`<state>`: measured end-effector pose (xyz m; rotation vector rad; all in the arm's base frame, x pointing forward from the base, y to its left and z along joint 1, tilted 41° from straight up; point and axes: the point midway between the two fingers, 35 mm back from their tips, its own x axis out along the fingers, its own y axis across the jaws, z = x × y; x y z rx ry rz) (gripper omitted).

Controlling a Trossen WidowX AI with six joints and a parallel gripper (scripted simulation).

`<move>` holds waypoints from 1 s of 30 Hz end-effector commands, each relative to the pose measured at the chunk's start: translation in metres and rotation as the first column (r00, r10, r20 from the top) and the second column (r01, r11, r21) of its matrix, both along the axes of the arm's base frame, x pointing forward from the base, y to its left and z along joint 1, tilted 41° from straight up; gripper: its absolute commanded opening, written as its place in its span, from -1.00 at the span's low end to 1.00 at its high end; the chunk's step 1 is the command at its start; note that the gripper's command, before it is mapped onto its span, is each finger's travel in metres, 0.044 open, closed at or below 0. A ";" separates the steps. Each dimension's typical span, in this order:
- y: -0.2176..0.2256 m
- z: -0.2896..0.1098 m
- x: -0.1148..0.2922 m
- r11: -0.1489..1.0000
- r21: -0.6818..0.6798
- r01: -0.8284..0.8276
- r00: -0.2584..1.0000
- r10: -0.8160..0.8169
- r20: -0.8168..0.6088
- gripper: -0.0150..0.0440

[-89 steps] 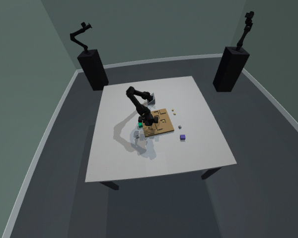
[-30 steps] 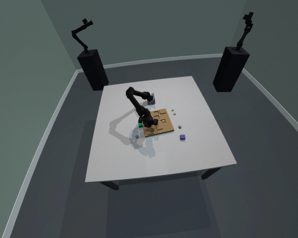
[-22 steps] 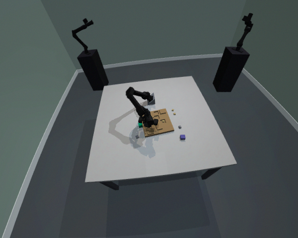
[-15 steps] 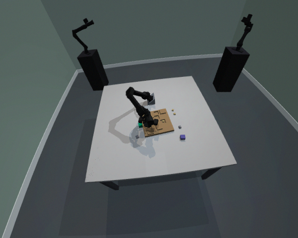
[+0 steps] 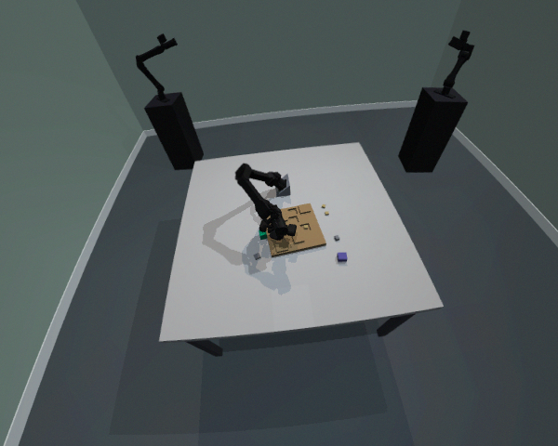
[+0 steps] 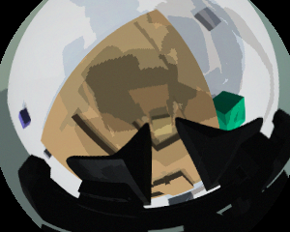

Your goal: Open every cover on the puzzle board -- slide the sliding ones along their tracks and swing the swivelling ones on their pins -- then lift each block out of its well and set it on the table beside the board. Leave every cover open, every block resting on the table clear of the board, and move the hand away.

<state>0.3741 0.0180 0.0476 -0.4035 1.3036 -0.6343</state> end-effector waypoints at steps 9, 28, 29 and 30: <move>0.000 0.000 0.000 1.000 0.000 0.000 1.000 0.000 -0.001 -0.19; 0.011 0.011 -0.002 1.000 -0.001 -0.001 1.000 0.001 -0.005 -0.22; 0.012 0.012 -0.002 1.000 -0.001 -0.001 1.000 0.001 -0.006 -0.22; 0.013 0.013 -0.002 1.000 -0.001 -0.001 1.000 0.001 -0.006 -0.22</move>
